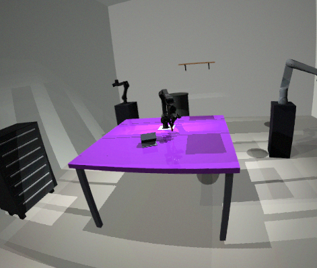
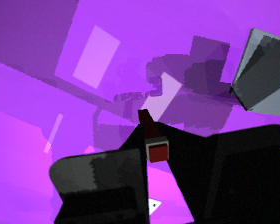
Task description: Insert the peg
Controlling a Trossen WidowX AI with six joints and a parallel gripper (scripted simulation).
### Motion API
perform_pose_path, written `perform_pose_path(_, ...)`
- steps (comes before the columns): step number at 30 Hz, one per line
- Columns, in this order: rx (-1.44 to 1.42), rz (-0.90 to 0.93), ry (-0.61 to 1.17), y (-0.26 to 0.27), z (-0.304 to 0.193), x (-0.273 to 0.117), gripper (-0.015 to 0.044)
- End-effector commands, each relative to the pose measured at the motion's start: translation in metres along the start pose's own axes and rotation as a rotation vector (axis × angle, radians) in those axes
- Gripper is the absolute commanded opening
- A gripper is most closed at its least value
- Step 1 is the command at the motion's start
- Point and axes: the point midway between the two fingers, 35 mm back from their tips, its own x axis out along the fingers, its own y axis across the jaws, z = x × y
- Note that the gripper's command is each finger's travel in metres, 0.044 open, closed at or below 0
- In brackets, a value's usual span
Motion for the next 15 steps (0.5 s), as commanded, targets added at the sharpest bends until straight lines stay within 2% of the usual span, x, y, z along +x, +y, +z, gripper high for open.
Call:
perform_pose_path(1, -0.006, 0.001, -0.004, 0.000, 0.000, -0.014, 0.0000)
perform_pose_path(6, -0.007, 0.002, -0.004, 0.000, 0.000, -0.028, 0.0000)
perform_pose_path(15, 0.005, 0.013, -0.022, -0.008, 0.000, -0.029, 0.0000)
